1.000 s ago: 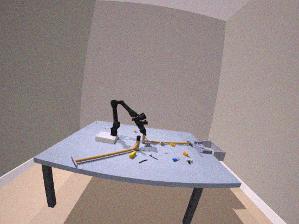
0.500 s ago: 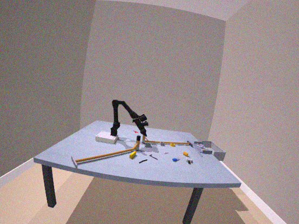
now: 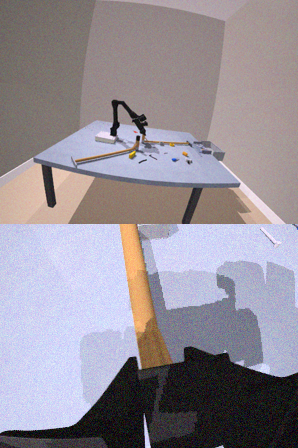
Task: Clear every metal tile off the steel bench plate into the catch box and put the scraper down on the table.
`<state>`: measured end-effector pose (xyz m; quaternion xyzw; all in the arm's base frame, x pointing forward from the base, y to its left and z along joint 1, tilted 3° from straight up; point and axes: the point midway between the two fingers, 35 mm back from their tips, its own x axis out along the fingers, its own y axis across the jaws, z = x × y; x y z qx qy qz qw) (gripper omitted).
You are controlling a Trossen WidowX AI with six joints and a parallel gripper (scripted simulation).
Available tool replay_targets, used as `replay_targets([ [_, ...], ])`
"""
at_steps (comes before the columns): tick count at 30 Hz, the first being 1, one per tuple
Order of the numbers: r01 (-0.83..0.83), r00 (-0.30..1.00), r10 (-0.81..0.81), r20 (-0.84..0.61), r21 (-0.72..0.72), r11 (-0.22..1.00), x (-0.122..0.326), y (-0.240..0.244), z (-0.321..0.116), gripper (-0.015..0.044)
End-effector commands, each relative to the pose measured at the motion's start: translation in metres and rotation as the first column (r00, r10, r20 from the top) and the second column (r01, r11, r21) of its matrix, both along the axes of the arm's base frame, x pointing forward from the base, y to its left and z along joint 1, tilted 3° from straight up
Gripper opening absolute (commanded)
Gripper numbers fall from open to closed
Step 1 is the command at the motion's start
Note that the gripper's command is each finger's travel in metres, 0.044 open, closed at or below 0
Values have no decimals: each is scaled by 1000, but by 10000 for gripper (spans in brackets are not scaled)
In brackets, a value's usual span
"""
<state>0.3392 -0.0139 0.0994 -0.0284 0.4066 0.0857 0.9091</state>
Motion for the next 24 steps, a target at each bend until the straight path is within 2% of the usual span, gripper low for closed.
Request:
replay_targets([
  [1, -1, 1000, 1, 1, 0, 1000, 0, 0, 1, 6],
  [24, 35, 999, -35, -1, 0, 999, 4, -20, 2, 0],
])
